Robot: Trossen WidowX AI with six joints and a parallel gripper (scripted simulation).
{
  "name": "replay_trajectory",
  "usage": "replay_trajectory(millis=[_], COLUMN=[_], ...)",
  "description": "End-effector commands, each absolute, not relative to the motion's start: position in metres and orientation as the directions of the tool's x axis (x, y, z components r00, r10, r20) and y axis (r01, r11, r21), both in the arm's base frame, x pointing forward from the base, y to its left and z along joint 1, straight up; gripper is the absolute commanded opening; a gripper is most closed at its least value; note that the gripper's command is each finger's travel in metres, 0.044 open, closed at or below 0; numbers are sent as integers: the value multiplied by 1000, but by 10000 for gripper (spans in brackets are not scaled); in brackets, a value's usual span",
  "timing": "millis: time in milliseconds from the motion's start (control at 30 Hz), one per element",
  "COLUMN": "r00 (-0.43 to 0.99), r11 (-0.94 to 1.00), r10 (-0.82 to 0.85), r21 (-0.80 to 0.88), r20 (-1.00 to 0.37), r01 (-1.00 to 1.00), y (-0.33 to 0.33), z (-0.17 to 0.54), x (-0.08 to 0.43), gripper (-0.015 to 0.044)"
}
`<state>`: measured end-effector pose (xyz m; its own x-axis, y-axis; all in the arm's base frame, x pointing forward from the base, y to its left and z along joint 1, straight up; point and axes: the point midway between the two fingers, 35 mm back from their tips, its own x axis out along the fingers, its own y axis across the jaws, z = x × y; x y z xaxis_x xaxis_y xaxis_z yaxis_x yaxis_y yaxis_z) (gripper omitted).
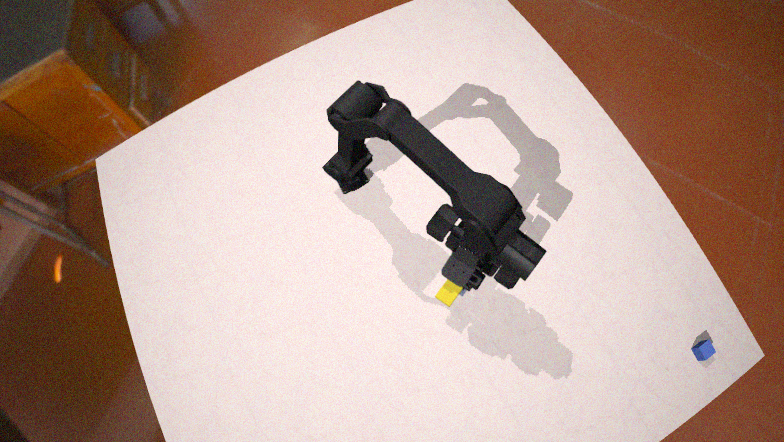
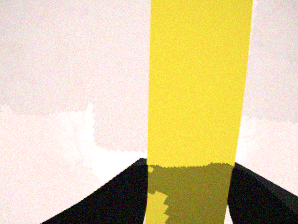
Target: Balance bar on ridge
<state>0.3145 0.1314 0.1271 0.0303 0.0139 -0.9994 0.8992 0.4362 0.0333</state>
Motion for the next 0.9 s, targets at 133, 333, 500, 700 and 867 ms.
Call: replay_trajectory(millis=[133,333,500,700,867], r00=[30,30,30,30,30], r11=[432,432,432,432,432], r10=[13,13,13,13,13], r21=[33,33,33,33,33], r20=[-999,-999,-999,-999,-999], r01=[901,901,901,901,901], y=[131,131,131,131,131], z=[126,125,125,125,124], x=[315,315,315,315,315], gripper=[0,0,0,0,0])
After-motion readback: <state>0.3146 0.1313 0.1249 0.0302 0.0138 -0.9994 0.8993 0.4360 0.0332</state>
